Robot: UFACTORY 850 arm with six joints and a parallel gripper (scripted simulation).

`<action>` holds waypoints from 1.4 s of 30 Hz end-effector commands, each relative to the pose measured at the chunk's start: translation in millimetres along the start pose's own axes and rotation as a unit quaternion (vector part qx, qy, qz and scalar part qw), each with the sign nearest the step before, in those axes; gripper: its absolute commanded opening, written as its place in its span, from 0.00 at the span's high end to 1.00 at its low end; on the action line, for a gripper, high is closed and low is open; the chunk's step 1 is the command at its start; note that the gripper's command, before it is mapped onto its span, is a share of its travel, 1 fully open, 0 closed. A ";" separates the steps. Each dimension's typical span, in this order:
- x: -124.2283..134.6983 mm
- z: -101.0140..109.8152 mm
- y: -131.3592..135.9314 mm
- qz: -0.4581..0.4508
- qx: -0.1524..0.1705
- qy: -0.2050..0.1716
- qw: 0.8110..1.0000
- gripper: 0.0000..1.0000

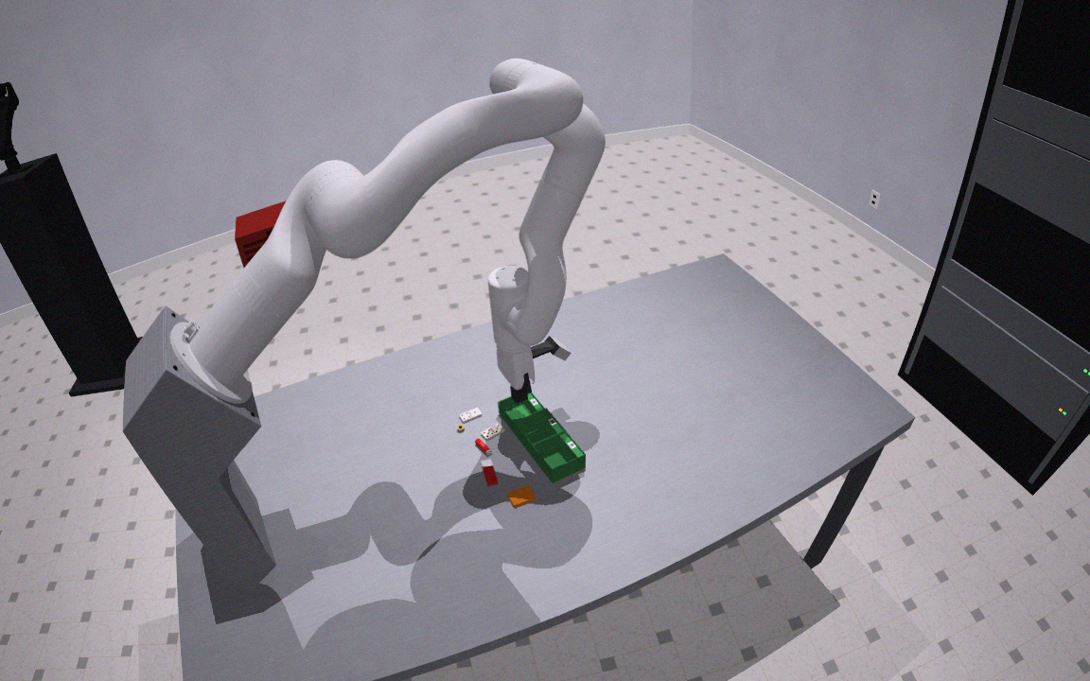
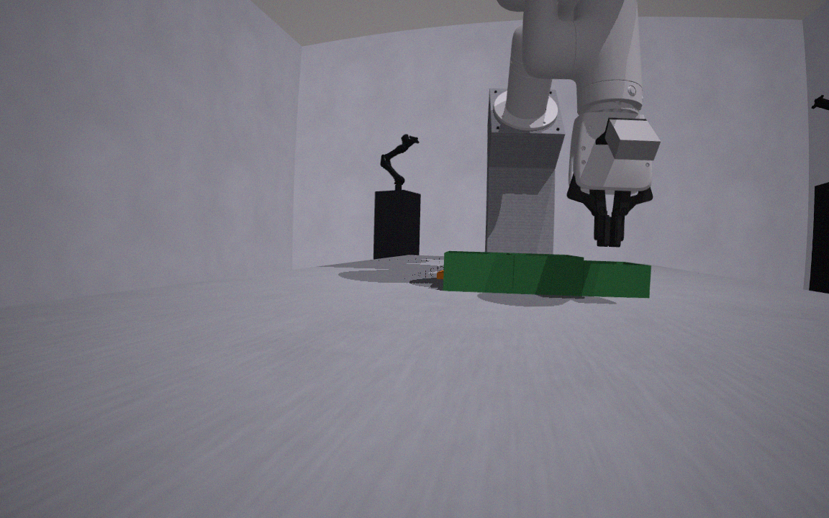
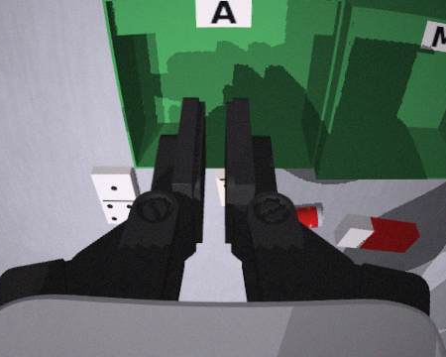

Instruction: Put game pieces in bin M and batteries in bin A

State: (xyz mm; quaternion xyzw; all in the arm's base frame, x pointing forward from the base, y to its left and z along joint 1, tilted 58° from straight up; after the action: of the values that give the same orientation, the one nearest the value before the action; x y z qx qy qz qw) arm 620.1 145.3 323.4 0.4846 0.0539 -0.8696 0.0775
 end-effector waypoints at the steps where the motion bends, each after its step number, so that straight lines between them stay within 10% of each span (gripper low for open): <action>1: -0.6 -8.6 -0.2 0.000 0.000 0.000 1.000 0.93; 15: -0.6 -43.3 -0.2 0.000 0.000 0.000 1.000 0.93; 42: -0.6 -43.9 -0.2 0.000 0.000 0.000 1.000 0.93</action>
State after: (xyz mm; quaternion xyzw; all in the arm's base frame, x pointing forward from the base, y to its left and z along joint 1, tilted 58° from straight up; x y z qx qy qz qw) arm 657.1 153.0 300.5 0.4847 0.0538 -0.8696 0.0775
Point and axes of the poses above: the point where the finger pads meet when closed, its own z axis back along the fingers, its own y axis across the jaws, x = y × z, the point moved 1 cm from there along z, back along the fingers, and after that the axes turned 1 degree about z, right-handed, at the moved point
